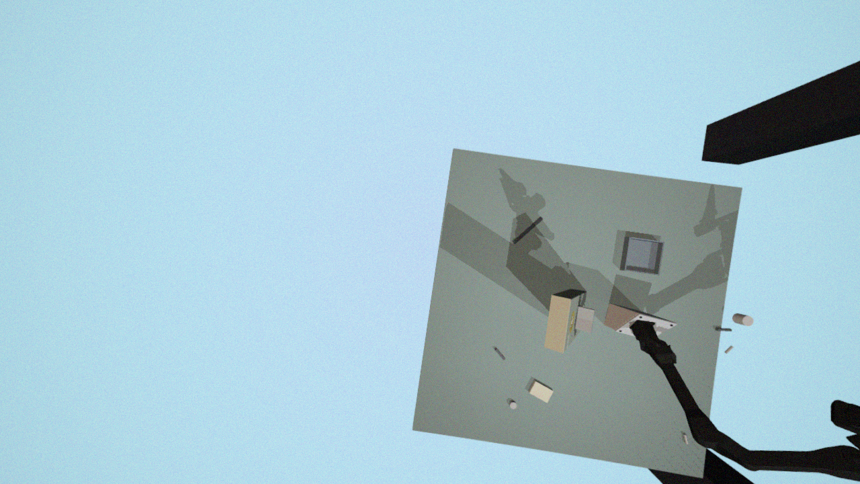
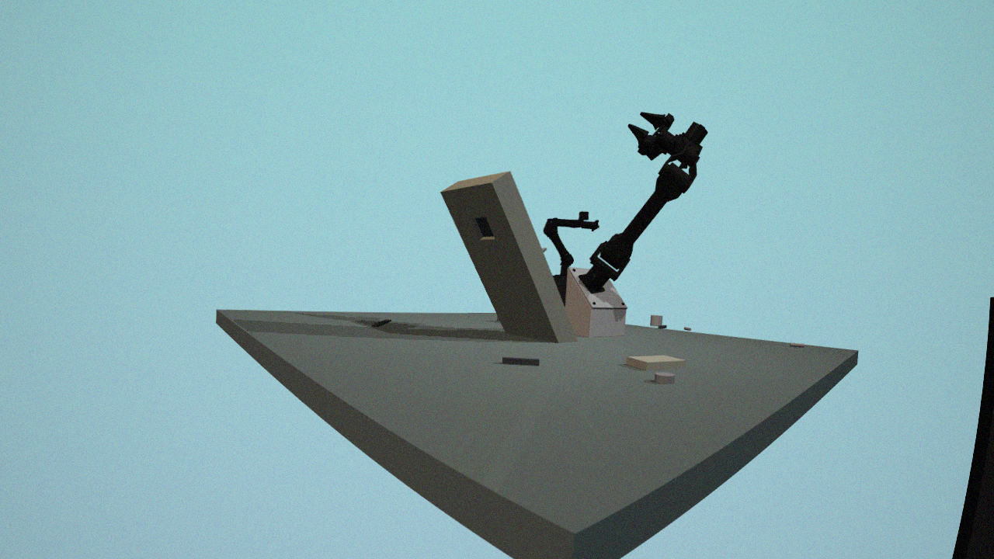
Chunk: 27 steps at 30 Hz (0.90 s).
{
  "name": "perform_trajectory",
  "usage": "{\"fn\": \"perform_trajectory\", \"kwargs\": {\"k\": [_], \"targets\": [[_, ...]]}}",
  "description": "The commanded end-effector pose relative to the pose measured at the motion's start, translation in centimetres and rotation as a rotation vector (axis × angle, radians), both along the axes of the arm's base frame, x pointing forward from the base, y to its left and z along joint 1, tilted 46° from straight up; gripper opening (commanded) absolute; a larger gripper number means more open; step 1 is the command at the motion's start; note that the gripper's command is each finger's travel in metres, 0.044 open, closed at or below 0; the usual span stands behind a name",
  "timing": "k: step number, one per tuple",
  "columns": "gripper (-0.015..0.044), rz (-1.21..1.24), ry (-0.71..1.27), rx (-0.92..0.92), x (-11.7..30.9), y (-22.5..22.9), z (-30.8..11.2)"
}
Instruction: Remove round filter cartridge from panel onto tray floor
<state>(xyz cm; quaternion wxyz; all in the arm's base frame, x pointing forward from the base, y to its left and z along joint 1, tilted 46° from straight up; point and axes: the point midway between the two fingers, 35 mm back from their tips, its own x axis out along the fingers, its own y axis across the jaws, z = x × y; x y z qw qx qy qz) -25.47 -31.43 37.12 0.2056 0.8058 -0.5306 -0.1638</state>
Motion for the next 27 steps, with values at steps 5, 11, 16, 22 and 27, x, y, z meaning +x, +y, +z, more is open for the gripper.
{"fn": "perform_trajectory", "kwargs": {"k": [5,11,16,22,27], "targets": [[0.0269,0.143,0.202,-0.078,5.2,-3.2,-2.0],[0.0111,0.398,0.529,-0.274,15.2,-6.3,-5.6],[0.0098,0.562,0.725,-0.447,21.9,-6.6,-7.8],[0.0098,0.750,0.925,-0.696,29.7,-5.3,-10.6],[0.0098,0.896,1.060,-0.943,35.7,-2.8,-12.9]]}}
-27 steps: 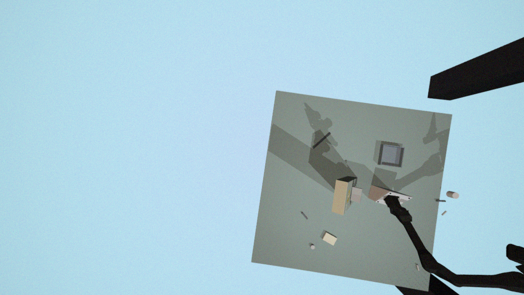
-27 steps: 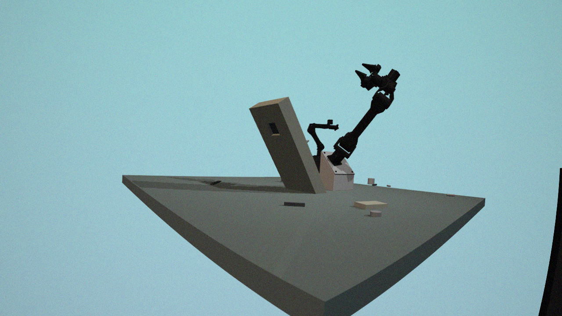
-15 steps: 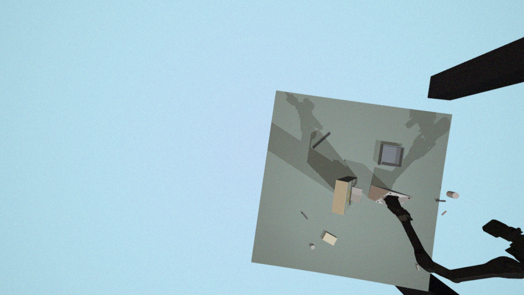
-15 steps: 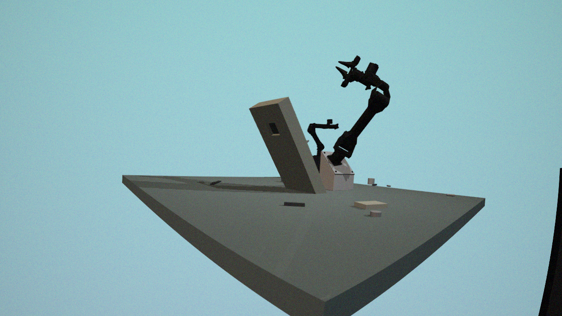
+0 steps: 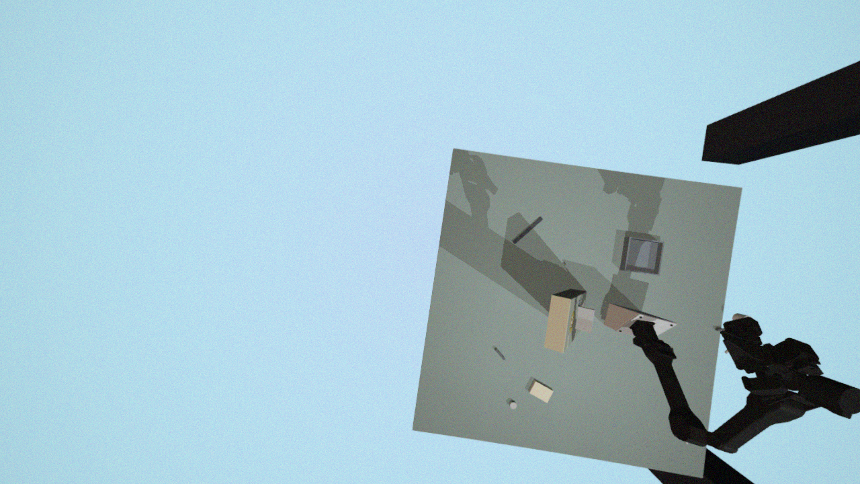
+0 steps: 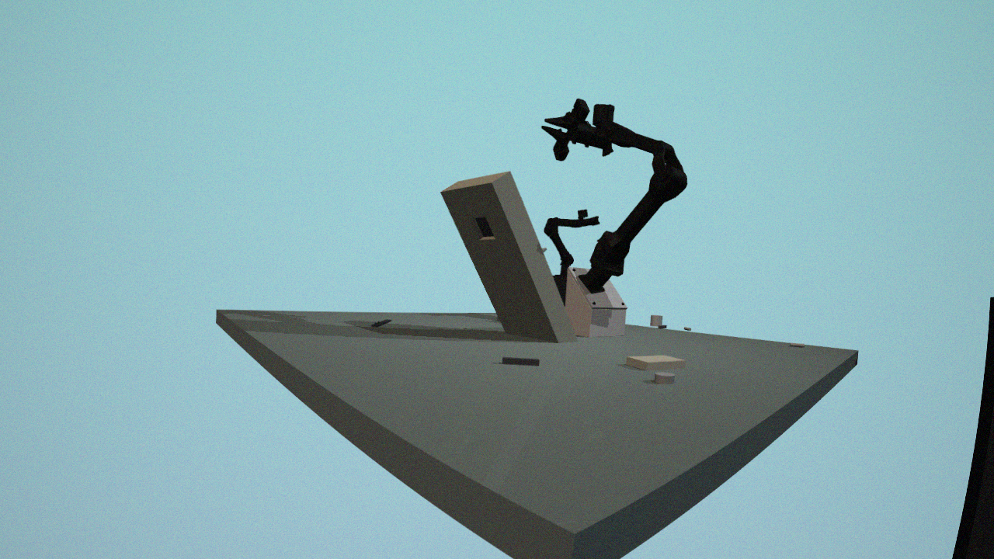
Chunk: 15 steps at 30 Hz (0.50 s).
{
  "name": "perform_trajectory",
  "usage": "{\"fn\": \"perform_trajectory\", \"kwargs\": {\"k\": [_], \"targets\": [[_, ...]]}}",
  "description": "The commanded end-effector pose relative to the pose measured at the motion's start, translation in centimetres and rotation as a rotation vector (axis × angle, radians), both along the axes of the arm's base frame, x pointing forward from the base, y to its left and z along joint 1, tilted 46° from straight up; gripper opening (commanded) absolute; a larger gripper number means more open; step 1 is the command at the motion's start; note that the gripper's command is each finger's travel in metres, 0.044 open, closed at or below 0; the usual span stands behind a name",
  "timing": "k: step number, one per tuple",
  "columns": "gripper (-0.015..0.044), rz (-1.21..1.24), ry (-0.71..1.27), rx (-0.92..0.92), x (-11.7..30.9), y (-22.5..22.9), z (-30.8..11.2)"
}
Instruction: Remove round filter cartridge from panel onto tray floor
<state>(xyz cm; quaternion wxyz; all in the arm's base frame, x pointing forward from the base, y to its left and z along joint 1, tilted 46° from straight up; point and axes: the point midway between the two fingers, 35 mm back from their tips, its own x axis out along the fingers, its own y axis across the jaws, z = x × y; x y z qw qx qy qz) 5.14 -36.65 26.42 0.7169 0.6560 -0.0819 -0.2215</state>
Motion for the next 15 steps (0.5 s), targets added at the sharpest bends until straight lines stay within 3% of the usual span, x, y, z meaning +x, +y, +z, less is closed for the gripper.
{"fn": "perform_trajectory", "kwargs": {"k": [1,15], "targets": [[0.0098,0.216,0.123,-0.210,6.2,3.0,-2.7],[0.0098,0.836,0.243,-0.894,18.0,16.1,-9.0]]}}
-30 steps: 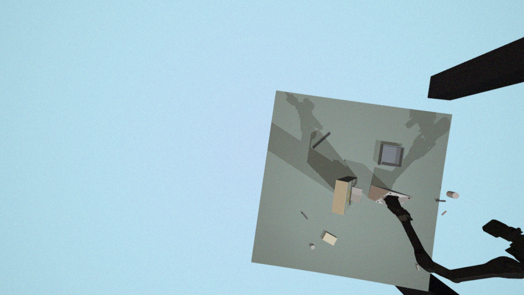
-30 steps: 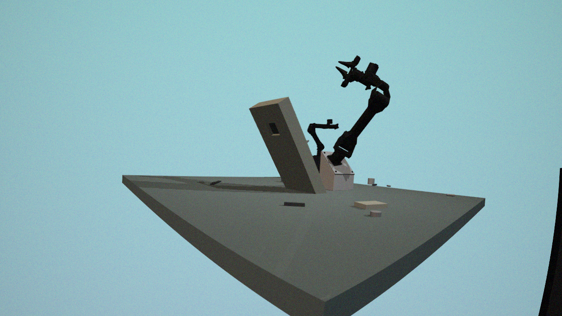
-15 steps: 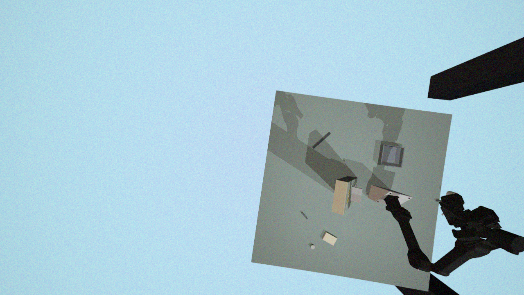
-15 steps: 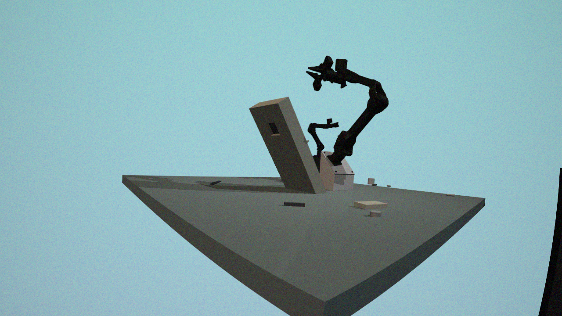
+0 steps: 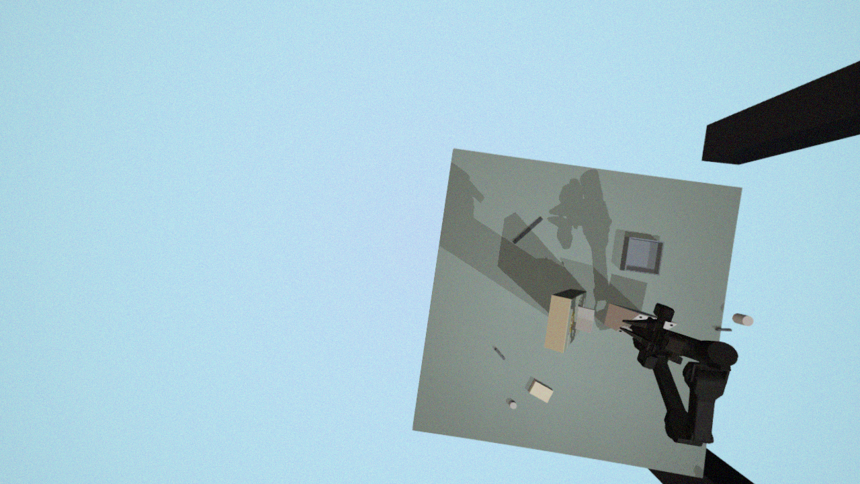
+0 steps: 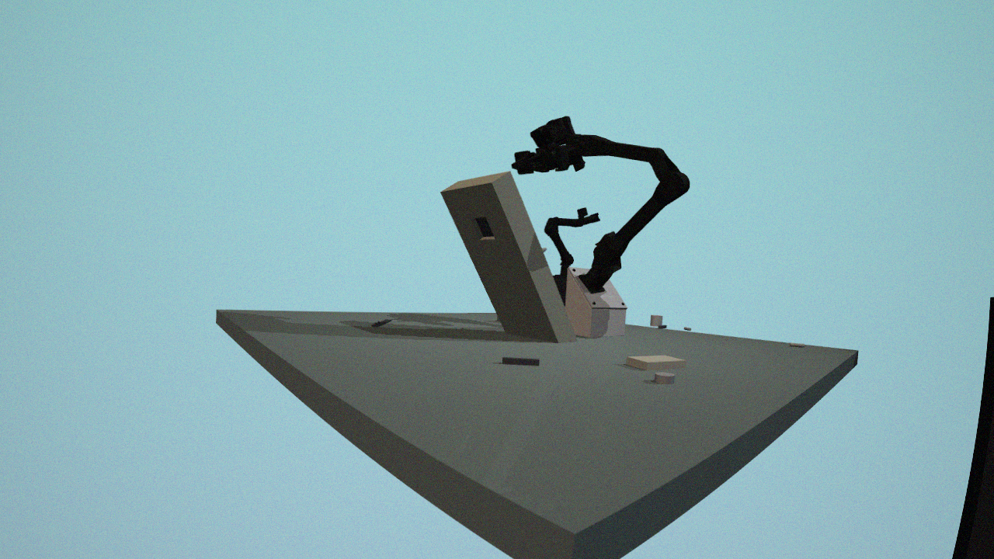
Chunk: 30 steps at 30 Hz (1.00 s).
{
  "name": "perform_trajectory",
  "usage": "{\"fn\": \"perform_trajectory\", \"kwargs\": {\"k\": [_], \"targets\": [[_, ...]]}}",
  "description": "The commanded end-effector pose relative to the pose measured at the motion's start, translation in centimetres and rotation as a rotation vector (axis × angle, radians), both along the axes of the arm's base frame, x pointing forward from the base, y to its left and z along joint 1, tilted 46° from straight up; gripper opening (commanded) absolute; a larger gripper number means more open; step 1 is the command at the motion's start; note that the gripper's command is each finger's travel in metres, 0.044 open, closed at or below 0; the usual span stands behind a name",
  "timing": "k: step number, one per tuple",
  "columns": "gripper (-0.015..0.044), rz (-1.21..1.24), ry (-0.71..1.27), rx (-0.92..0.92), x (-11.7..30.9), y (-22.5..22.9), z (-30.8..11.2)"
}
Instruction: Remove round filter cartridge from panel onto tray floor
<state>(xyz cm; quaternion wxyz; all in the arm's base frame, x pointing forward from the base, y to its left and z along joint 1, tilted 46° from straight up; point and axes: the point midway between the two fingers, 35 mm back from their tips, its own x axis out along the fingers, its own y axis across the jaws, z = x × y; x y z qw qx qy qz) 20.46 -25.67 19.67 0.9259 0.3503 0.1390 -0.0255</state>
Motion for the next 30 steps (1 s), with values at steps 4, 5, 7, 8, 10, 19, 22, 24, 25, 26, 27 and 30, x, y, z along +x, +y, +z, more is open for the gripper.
{"fn": "perform_trajectory", "kwargs": {"k": [4,5,7,8,10,19,22,24,25,26,27,30], "targets": [[0.0098,0.396,-0.006,-0.358,4.2,9.0,-3.8],[0.0098,0.404,-0.007,-0.364,4.2,9.2,-3.8],[0.0098,0.404,-0.007,-0.364,4.2,9.2,-3.8],[0.0098,0.404,-0.007,-0.364,4.2,9.2,-3.8],[0.0098,0.404,-0.007,-0.364,4.2,9.2,-3.8],[0.0098,0.405,-0.006,-0.365,4.4,9.2,-4.0],[0.0098,0.407,-0.003,-0.365,4.8,9.3,-4.2],[0.0098,0.408,-0.001,-0.366,5.1,9.4,-4.3],[0.0098,0.409,0.000,-0.366,5.2,9.4,-4.4],[0.0098,0.409,0.001,-0.366,5.4,9.5,-4.5],[0.0098,0.410,0.001,-0.367,5.5,9.5,-4.6],[0.0098,0.410,0.003,-0.367,5.9,9.6,-4.8]]}}
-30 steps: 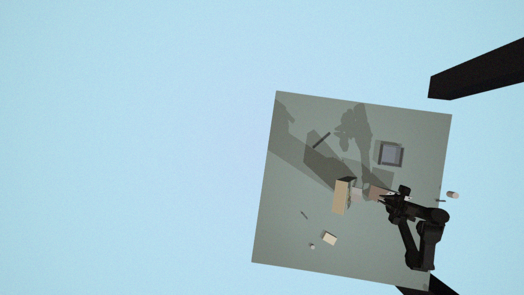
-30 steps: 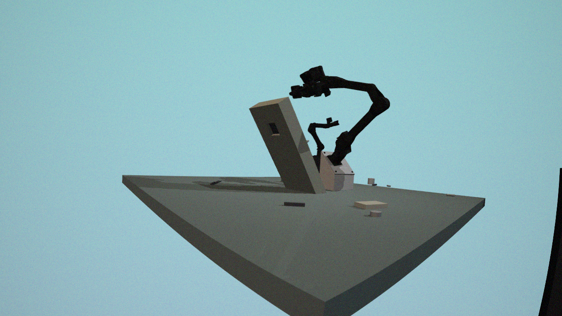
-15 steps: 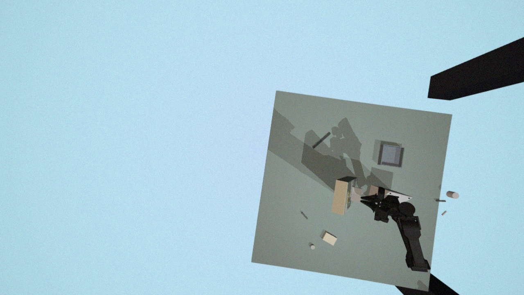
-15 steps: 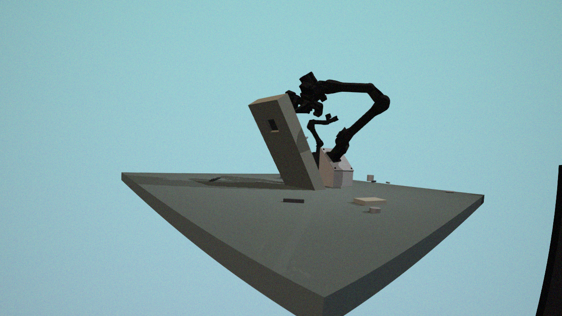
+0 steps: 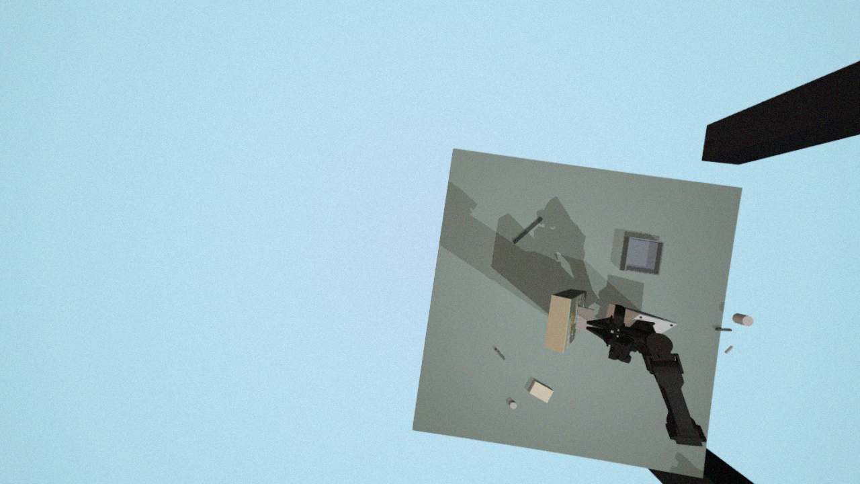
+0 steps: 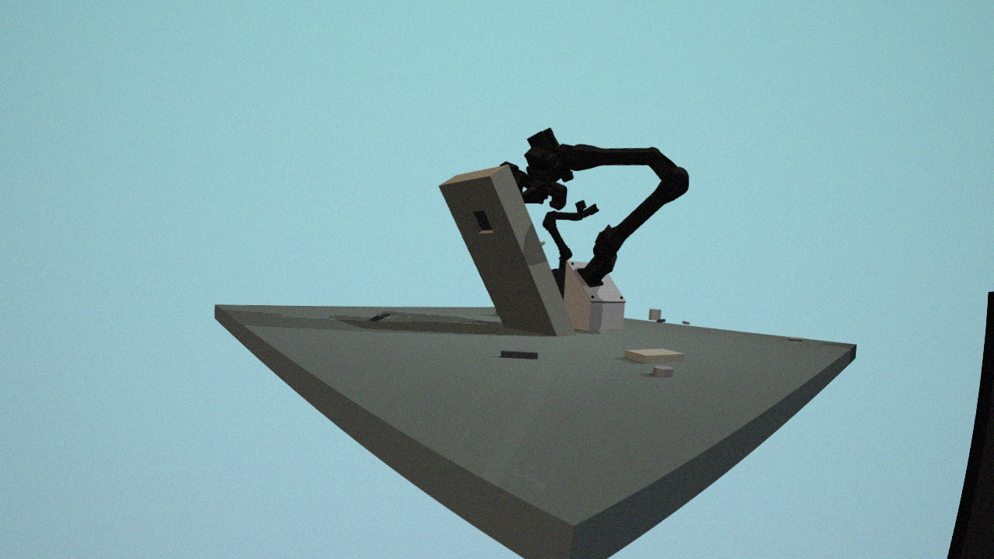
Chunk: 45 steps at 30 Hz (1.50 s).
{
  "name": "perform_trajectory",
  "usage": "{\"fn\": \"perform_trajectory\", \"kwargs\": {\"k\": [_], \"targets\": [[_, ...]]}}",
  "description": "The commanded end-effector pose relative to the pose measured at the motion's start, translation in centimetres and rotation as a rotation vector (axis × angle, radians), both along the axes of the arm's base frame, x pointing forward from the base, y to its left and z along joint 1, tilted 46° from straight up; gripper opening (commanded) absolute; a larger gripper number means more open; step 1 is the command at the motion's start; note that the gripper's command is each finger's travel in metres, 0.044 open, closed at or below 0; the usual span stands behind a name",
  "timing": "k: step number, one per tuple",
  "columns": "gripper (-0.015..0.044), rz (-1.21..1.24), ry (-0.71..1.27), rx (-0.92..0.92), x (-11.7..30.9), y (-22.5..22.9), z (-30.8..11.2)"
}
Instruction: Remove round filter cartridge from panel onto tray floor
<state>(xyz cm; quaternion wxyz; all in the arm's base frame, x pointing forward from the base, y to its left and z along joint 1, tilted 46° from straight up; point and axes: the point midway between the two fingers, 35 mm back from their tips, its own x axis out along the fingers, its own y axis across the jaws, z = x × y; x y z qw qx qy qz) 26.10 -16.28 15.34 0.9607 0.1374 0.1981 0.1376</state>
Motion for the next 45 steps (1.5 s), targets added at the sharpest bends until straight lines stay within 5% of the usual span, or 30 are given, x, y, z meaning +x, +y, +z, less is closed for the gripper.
{"fn": "perform_trajectory", "kwargs": {"k": [1,45], "targets": [[0.0098,-0.001,0.008,0.006,0.4,0.3,-0.5],[0.0098,-0.005,-0.005,0.011,3.5,1.6,-1.4]]}}
